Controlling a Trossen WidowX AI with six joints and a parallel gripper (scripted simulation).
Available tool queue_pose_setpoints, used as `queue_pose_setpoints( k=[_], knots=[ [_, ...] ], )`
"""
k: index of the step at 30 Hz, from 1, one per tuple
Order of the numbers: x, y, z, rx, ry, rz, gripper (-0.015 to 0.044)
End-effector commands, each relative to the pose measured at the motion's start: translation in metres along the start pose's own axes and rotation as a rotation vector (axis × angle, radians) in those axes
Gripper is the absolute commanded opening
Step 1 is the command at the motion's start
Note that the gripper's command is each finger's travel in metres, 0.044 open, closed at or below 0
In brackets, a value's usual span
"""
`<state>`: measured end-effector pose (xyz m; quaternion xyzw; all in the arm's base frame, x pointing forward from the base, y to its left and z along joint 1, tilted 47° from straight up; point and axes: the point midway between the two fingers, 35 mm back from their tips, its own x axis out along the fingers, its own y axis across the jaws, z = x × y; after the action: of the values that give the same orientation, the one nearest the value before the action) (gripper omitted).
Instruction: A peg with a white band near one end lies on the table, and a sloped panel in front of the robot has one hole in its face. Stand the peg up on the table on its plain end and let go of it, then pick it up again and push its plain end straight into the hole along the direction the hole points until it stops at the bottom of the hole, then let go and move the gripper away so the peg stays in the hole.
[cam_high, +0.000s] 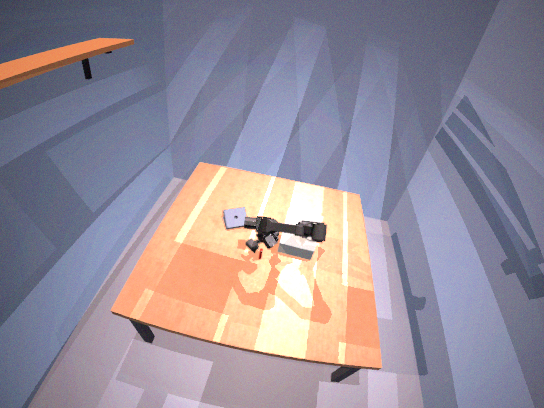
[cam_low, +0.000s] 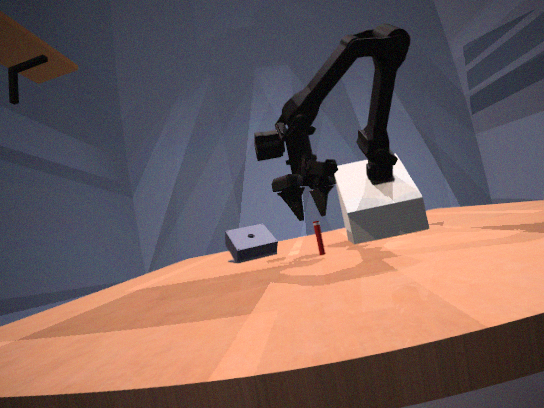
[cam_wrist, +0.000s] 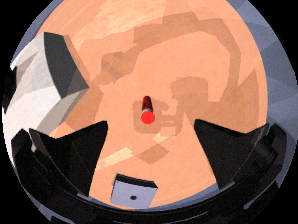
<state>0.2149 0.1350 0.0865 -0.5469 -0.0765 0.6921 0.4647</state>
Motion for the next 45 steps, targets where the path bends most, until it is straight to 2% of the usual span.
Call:
queue_pose_setpoints(
  k=[1, 31, 45],
  knots=[
    [0.008, 0.003, 0.001, 0.009, -0.005, 0.01, 0.044],
    [0.051, 0.004, 0.004, 0.01, -0.009, 0.003, 0.044],
    [0.048, 0.001, 0.003, 0.002, -0.007, -0.004, 0.0072]
  ],
)
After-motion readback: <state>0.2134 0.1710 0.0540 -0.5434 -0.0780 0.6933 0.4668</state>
